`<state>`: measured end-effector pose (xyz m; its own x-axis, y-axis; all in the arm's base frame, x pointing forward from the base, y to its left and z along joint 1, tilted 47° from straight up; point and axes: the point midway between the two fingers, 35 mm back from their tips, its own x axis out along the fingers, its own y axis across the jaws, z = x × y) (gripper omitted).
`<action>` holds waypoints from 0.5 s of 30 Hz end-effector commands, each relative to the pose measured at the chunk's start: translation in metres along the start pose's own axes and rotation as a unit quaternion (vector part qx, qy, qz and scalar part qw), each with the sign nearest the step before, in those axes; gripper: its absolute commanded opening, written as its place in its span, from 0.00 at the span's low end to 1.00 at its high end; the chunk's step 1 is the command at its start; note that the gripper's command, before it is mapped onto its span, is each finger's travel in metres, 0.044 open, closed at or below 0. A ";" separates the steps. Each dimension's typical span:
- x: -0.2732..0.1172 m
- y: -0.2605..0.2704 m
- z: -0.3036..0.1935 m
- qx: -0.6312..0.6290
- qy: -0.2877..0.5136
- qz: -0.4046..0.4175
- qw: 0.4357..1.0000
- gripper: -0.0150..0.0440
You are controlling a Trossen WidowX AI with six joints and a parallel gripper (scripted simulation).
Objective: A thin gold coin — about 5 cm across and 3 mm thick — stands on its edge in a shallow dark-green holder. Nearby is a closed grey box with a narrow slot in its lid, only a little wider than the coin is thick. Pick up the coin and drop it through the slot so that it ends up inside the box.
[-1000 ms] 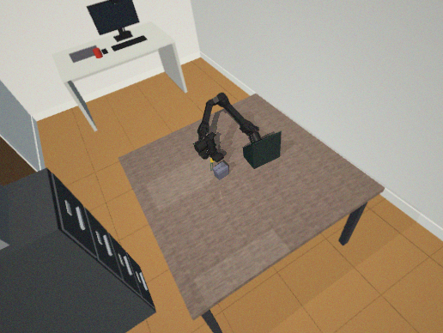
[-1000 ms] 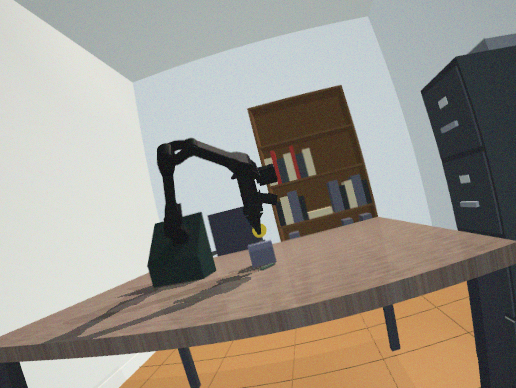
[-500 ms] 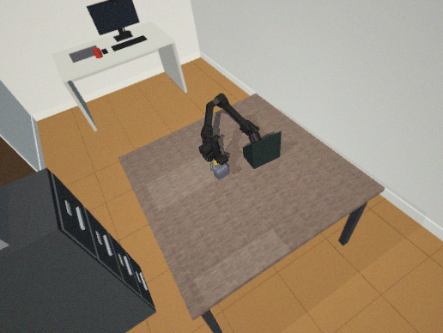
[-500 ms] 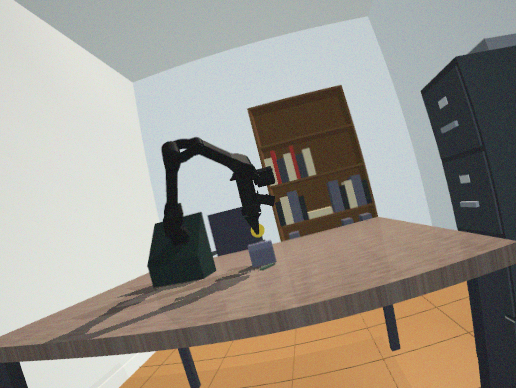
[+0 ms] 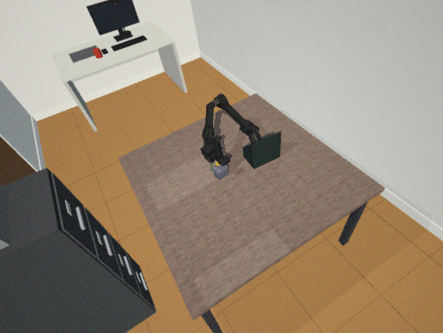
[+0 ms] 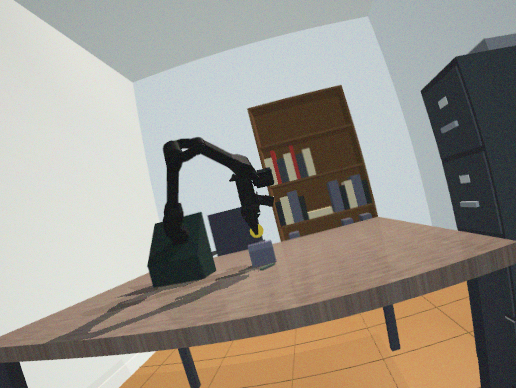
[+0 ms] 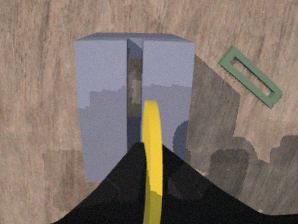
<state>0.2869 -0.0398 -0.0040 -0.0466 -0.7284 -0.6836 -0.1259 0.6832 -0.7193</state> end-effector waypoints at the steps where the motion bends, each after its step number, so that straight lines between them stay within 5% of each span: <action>1: -0.001 -0.001 0.001 0.000 -0.002 0.000 1.000 0.25; 15: 0.001 0.007 -0.002 -0.002 -0.002 0.000 1.000 0.25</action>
<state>0.2844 -0.0375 -0.0069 -0.0422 -0.7296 -0.6826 -0.1294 0.6814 -0.7204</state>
